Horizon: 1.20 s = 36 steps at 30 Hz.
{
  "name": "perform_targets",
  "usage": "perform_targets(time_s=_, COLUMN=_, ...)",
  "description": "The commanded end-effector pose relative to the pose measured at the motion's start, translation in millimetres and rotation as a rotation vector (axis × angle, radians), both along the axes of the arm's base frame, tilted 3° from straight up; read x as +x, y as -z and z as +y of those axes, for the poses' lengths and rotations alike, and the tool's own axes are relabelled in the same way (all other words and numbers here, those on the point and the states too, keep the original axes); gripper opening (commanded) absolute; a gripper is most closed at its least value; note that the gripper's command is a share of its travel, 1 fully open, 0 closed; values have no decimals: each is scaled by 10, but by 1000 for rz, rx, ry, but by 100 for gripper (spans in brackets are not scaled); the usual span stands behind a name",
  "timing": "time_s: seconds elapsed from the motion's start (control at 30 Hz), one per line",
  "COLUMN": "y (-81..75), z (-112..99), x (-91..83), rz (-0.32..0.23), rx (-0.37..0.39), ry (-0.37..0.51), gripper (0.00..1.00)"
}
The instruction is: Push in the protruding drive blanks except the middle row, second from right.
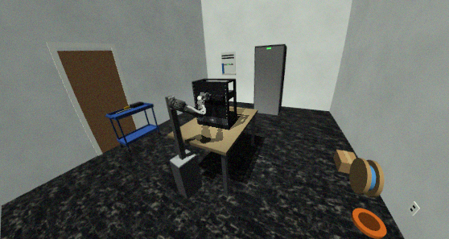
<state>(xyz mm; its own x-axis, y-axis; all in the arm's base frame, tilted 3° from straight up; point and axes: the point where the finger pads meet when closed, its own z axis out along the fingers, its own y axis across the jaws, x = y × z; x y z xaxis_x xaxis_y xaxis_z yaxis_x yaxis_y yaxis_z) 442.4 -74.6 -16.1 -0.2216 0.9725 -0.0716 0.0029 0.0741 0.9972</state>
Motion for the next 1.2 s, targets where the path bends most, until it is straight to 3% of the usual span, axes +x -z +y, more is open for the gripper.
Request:
perform_targets(time_s=0.0, y=-2, z=-49, x=-74, rz=13, rx=16, ry=19, gripper=0)
perform_targets(time_s=0.13, y=-6, z=-108, x=-329, rz=13, rx=16, ry=19, gripper=0)
perform_targets(time_s=0.27, y=-8, z=-141, x=-473, rz=13, rx=16, ry=19, gripper=0)
perform_targets(time_s=0.63, y=30, z=-208, x=-481, rz=18, rx=15, ry=22, gripper=0)
perform_targets(time_s=0.77, y=112, z=-392, x=-448, rz=18, rx=16, ry=22, gripper=0)
perform_targets(time_s=0.9, y=253, z=-706, x=-391, rz=18, rx=16, ry=22, gripper=0)
perform_targets(time_s=0.97, y=253, z=-706, x=-391, rz=18, rx=16, ry=22, gripper=0)
perform_targets(time_s=1.17, y=465, z=-1177, x=-305, rz=18, rx=17, ry=22, gripper=0)
